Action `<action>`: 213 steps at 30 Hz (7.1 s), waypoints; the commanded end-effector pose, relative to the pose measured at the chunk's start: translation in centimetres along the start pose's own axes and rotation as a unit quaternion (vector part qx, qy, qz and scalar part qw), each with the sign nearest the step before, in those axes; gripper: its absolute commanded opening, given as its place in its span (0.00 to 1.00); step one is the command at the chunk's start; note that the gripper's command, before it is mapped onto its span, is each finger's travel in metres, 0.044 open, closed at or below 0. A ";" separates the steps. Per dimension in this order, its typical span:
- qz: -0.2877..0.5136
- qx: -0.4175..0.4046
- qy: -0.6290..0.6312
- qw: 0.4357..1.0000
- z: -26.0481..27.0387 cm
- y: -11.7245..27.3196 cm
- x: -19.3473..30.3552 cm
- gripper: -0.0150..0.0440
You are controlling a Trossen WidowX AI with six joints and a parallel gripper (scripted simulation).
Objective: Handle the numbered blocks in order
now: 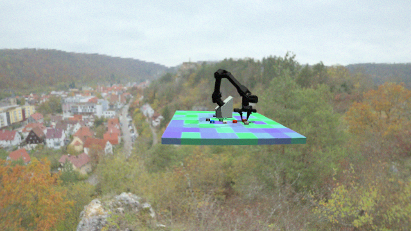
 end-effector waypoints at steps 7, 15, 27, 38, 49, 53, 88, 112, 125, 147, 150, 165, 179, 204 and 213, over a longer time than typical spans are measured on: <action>-0.001 0.002 0.003 1.000 0.0 0.0 0.0 0.46; -0.001 0.002 0.003 1.000 0.0 0.0 0.0 0.46; -0.001 0.001 0.003 1.000 0.0 1.3 0.0 0.46; -0.001 0.001 0.003 1.000 0.0 1.5 0.0 0.46; -0.001 0.002 0.003 1.000 0.0 0.2 0.0 0.46; -0.001 0.002 0.003 1.000 0.0 0.0 0.0 0.46; -0.001 -0.001 0.003 1.000 0.1 11.8 0.0 0.62; -0.009 -0.016 0.009 1.000 -20.6 12.8 0.0 0.46; 0.002 0.008 0.004 1.000 -29.9 10.8 5.5 0.55; 0.003 0.011 0.004 1.000 -30.2 2.0 5.7 0.93; 0.003 0.011 0.004 1.000 -30.2 1.5 5.7 0.93; 0.003 0.012 0.004 1.000 -30.2 0.2 5.8 0.71; 0.003 0.012 0.004 1.000 -30.2 0.2 5.8 0.46; 0.003 0.012 0.004 1.000 -30.2 0.2 5.8 0.46; 0.003 0.012 0.004 1.000 -30.2 1.0 5.8 0.46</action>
Point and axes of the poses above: the point midway between the two fingers, 35 mm back from their tips, its own y axis back along the fingers, its own z axis across the jaws, x = y × z, the point moved 6 cm from there along y, back along the fingers, and after that the axes turned 11 degrees about y, right-handed, at the moved point
